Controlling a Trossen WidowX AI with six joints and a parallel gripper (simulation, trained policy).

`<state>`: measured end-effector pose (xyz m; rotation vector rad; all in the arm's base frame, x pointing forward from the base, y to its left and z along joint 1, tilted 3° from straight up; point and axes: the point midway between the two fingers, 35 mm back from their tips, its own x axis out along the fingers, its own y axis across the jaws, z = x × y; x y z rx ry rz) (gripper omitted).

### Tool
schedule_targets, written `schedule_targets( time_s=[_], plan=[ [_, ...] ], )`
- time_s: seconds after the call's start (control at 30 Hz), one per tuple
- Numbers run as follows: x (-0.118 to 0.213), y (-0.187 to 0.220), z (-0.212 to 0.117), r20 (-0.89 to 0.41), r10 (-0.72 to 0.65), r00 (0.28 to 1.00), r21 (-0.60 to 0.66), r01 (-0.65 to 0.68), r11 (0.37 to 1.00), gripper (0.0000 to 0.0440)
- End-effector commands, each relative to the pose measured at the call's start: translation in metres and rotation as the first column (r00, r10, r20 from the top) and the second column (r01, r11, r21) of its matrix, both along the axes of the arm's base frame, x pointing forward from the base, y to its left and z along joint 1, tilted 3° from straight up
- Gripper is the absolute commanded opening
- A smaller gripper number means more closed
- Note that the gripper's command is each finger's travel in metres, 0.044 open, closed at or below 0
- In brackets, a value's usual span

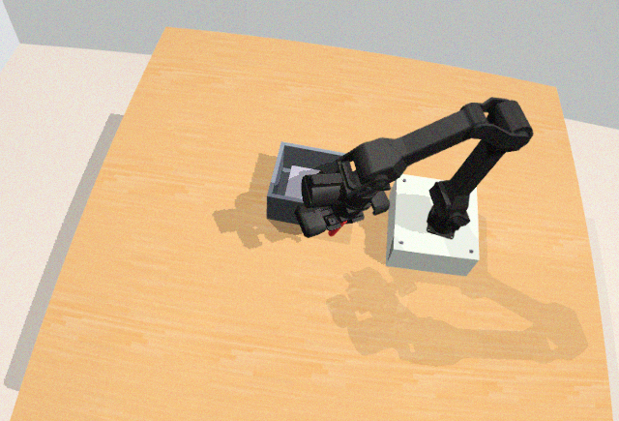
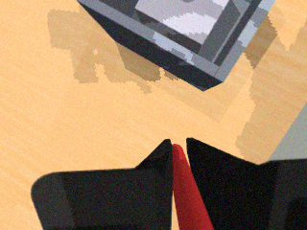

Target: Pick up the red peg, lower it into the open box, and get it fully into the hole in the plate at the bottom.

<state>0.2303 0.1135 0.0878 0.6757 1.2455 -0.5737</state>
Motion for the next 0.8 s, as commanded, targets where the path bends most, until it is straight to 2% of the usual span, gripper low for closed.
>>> schedule_targets(
  time_s=[0.0,0.77],
  plan=[
    [0.015,-0.013,0.009,0.02,-0.025,0.999,-0.011,0.026,1.0,0.0],
    [0.074,-0.091,0.008,0.06,-0.195,0.979,-0.038,0.197,0.98,0.0]
  ],
)
